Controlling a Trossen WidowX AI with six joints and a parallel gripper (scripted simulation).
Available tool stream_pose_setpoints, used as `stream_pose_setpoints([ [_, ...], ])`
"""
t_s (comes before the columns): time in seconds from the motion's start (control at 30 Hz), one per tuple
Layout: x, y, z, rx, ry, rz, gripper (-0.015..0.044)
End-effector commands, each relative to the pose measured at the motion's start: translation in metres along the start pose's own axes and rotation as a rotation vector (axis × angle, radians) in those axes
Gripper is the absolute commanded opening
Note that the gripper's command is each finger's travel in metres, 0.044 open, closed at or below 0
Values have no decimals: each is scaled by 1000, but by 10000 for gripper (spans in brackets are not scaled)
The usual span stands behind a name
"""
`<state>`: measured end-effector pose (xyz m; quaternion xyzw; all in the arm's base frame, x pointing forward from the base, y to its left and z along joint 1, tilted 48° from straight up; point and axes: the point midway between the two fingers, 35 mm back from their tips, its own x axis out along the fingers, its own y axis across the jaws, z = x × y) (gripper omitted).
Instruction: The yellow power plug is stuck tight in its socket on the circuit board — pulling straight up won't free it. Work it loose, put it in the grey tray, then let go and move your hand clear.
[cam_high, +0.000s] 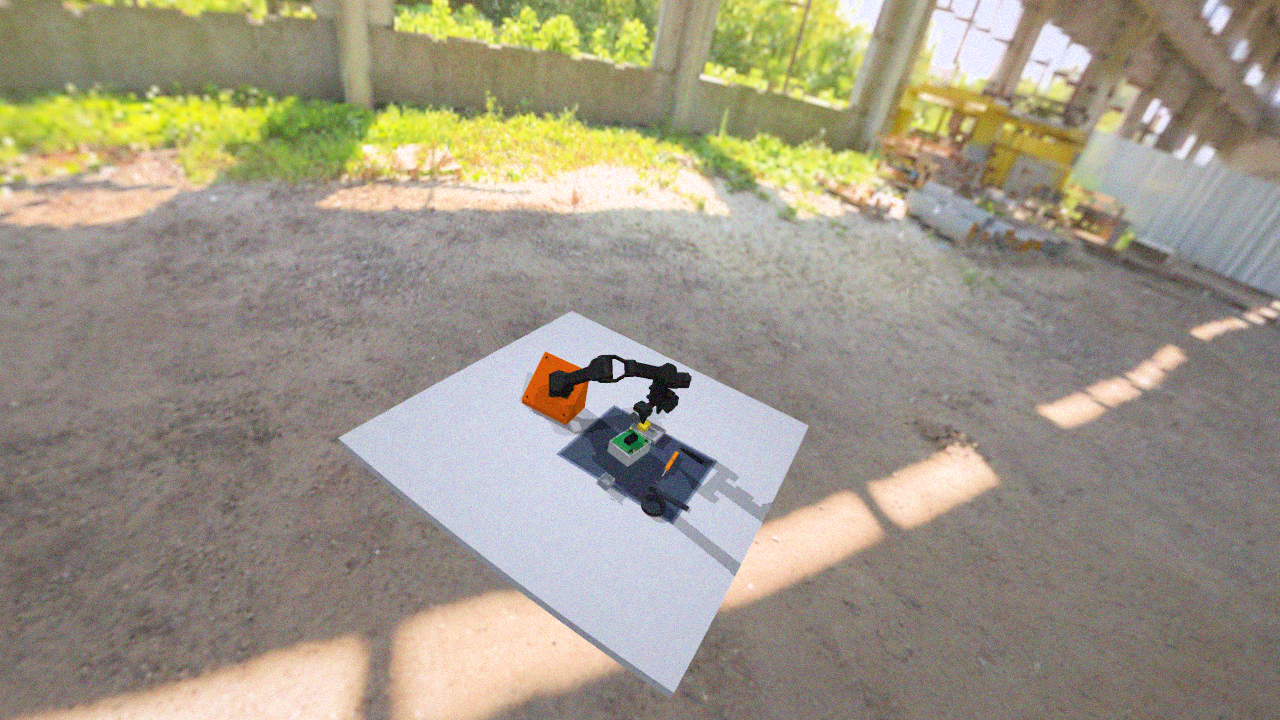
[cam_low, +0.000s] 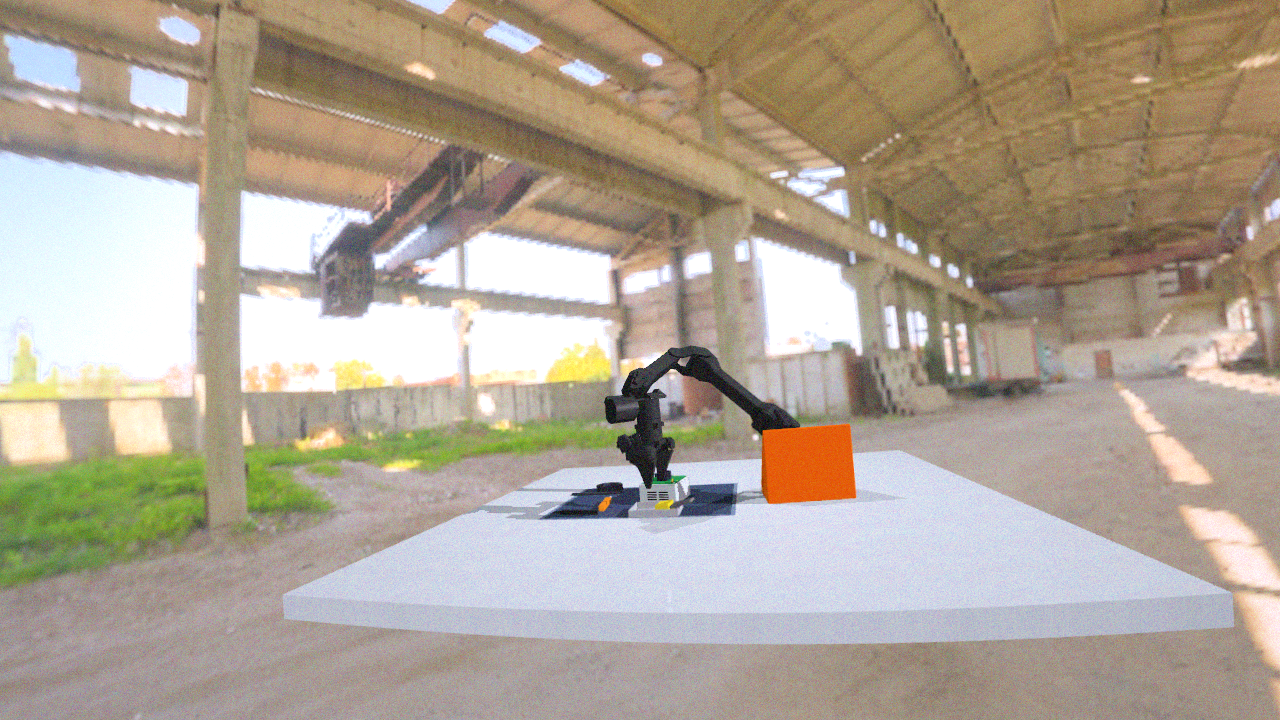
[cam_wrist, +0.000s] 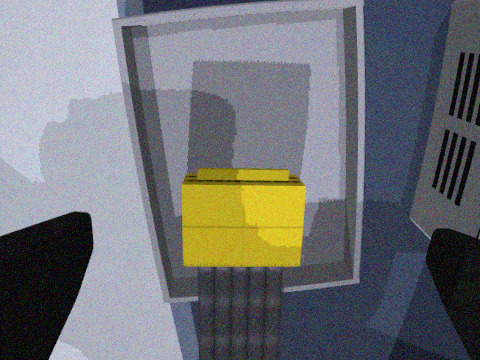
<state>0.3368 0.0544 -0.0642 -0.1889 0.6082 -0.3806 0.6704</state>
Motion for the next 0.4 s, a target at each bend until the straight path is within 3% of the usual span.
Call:
stream_pose_setpoints([
  [0.0,-52,1,1,7,-14,15,440],
  [0.37,-65,-7,2,7,-13,14,440],
])
